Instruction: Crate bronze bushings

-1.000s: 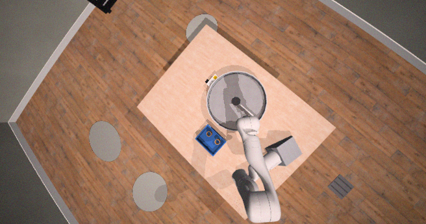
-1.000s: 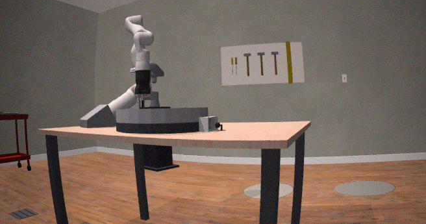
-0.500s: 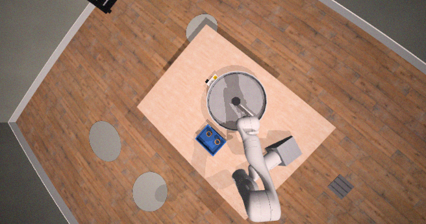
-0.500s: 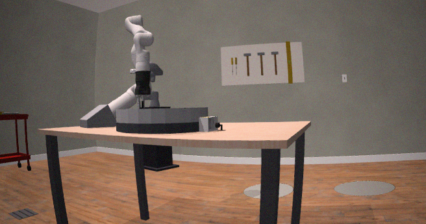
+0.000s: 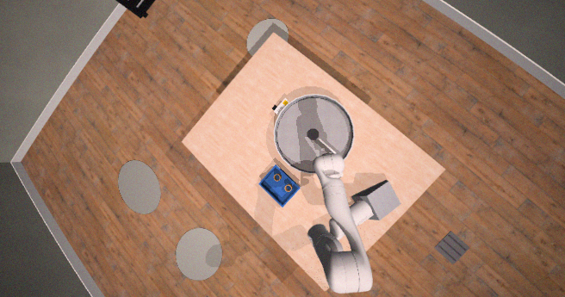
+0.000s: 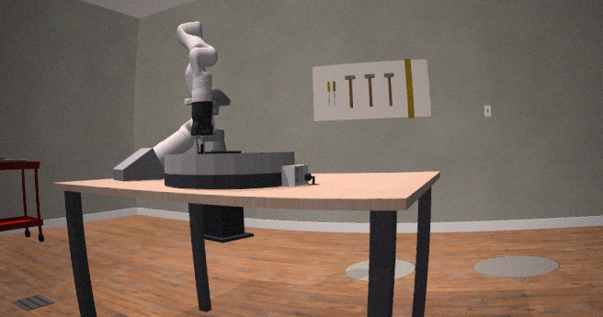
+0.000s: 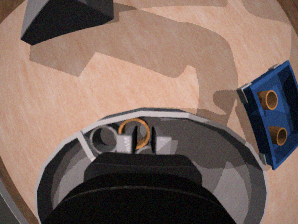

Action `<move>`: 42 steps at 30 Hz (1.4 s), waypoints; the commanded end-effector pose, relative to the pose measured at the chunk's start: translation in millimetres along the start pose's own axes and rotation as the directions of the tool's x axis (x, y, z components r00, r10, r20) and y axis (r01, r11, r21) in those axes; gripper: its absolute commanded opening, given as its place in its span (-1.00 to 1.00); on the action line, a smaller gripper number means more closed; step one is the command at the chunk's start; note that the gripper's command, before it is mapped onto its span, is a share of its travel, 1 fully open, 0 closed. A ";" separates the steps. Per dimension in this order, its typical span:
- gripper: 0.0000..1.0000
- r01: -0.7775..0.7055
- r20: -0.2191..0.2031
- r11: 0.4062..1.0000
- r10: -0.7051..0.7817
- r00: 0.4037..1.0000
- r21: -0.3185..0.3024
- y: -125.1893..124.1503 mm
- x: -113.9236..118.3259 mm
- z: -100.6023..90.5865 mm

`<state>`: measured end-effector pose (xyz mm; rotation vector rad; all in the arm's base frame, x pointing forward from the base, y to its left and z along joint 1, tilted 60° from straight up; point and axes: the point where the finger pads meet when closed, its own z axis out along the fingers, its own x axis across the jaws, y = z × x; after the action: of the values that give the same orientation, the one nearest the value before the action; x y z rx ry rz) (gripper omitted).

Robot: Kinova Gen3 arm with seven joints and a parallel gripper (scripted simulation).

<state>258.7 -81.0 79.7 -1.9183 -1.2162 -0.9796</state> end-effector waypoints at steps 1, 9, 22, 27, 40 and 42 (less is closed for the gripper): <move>-0.10 0.000 0.000 1.000 0.000 1.000 -0.001 0.3 -0.1 -0.3; -0.10 0.000 0.000 1.000 0.000 1.000 -0.001 0.3 -0.1 3.3; -0.10 0.000 0.000 1.000 0.000 1.000 -0.001 0.3 -0.1 4.2; -0.10 0.000 0.001 1.000 0.000 1.000 -0.001 0.3 -0.1 8.6; -0.10 0.000 0.001 1.000 0.000 1.000 -0.001 0.3 -0.2 9.5; -0.10 0.000 0.001 1.000 0.000 1.000 -0.001 0.3 -0.2 11.3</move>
<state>261.6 -72.9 74.3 -1.9206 -1.2156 -0.9802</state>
